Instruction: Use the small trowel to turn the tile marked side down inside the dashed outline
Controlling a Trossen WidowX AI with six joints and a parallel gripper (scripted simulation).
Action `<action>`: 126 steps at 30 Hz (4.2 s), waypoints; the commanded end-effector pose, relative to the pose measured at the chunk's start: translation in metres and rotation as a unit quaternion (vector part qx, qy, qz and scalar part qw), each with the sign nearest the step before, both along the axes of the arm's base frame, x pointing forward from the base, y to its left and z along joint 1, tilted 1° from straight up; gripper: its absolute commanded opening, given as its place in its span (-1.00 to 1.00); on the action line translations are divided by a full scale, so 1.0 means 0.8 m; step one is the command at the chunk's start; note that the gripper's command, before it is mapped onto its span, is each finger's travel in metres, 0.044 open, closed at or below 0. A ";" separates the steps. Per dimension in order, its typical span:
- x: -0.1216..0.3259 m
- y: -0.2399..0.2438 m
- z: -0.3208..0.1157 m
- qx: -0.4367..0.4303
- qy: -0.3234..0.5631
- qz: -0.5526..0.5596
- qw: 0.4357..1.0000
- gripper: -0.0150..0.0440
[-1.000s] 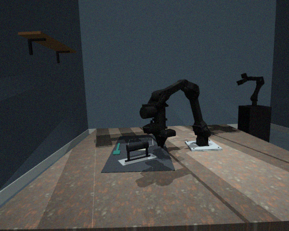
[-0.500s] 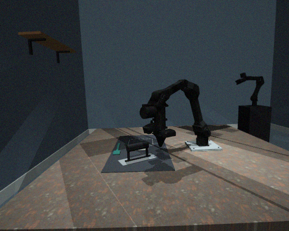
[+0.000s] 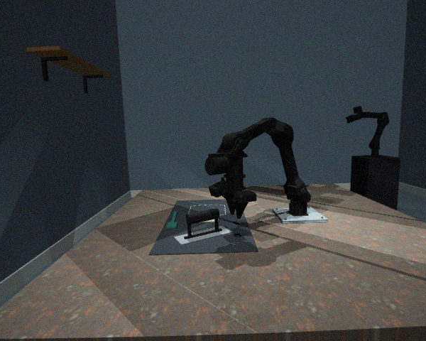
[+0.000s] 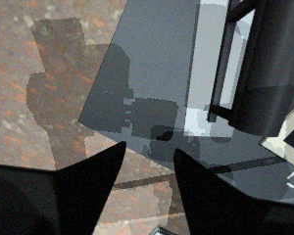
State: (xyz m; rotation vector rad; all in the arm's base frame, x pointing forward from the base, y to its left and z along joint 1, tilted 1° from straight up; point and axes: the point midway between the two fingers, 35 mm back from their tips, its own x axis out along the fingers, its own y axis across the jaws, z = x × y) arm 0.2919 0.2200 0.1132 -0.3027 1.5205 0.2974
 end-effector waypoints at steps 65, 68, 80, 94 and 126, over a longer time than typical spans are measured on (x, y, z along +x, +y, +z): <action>0.113 -0.038 0.036 0.030 -0.003 -0.920 0.391 0.42; 0.117 -0.040 0.037 0.031 -0.002 -0.939 0.343 0.42; 0.133 -0.050 0.041 0.034 -0.001 -0.989 0.145 0.42; 0.140 -0.055 0.041 0.035 0.000 -0.998 0.052 0.42; 0.142 -0.055 -0.014 0.035 0.000 -0.998 0.052 0.16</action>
